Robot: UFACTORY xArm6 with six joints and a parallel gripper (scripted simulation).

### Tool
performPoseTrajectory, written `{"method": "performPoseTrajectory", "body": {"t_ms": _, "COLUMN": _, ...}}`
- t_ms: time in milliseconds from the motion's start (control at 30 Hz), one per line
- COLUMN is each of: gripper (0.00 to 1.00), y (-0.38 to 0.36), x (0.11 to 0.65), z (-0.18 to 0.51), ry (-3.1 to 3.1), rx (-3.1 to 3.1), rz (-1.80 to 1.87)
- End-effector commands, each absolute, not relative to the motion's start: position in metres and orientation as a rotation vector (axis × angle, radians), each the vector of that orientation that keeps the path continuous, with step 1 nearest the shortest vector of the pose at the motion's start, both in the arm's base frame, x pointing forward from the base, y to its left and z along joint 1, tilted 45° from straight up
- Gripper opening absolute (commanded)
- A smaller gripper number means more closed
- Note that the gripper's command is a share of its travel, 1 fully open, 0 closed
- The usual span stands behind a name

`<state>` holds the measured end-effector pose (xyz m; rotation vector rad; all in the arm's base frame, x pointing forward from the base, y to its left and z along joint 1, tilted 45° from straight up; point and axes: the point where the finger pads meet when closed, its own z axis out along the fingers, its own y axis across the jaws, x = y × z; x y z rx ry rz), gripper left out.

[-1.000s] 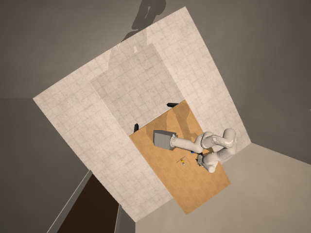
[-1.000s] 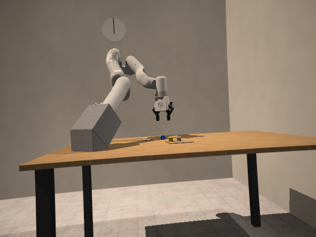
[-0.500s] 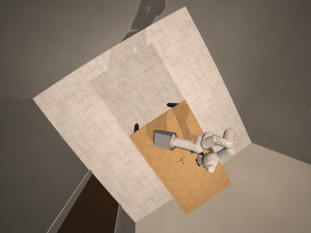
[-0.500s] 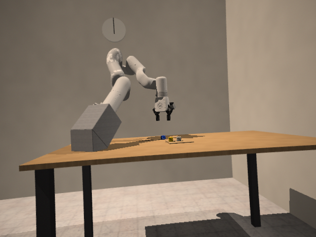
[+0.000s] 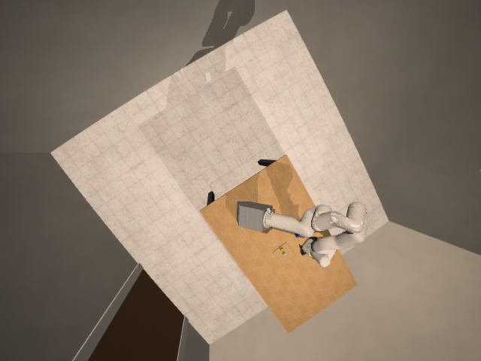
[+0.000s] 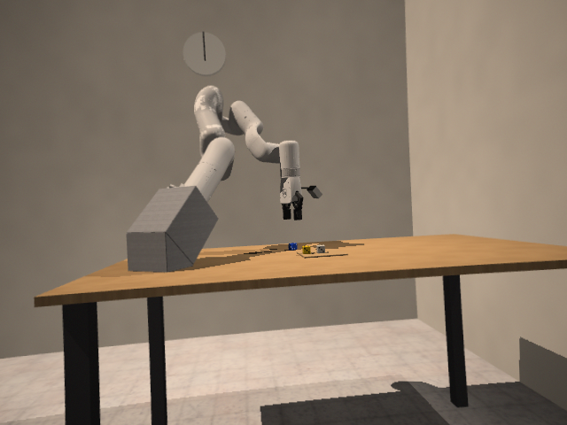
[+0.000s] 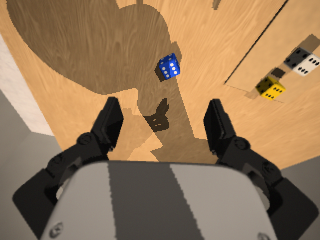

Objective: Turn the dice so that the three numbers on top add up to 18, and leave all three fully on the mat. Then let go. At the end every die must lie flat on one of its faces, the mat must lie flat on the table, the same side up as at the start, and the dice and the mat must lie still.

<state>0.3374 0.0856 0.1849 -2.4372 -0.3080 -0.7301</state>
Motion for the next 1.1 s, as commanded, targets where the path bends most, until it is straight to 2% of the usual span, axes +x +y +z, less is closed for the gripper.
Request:
{"method": "performPoseTrajectory", "body": {"t_ms": 0, "gripper": 1.00, "y": 0.087, "x": 0.339, "z": 0.182, "ry": -0.094, "rx": -2.440, "rz": -0.655}}
{"method": "performPoseTrajectory", "body": {"t_ms": 867, "gripper": 1.00, "y": 0.093, "x": 0.342, "z": 0.164, "ry": 0.702, "rx": -2.267, "rz": -0.341}}
{"method": "performPoseTrajectory", "body": {"t_ms": 900, "gripper": 0.42, "y": 0.093, "x": 0.342, "z": 0.164, "ry": 0.702, "rx": -2.267, "rz": -0.341}}
{"method": "performPoseTrajectory", "body": {"t_ms": 1067, "gripper": 0.42, "y": 0.093, "x": 0.342, "z": 0.164, "ry": 0.702, "rx": -2.267, "rz": -0.341}}
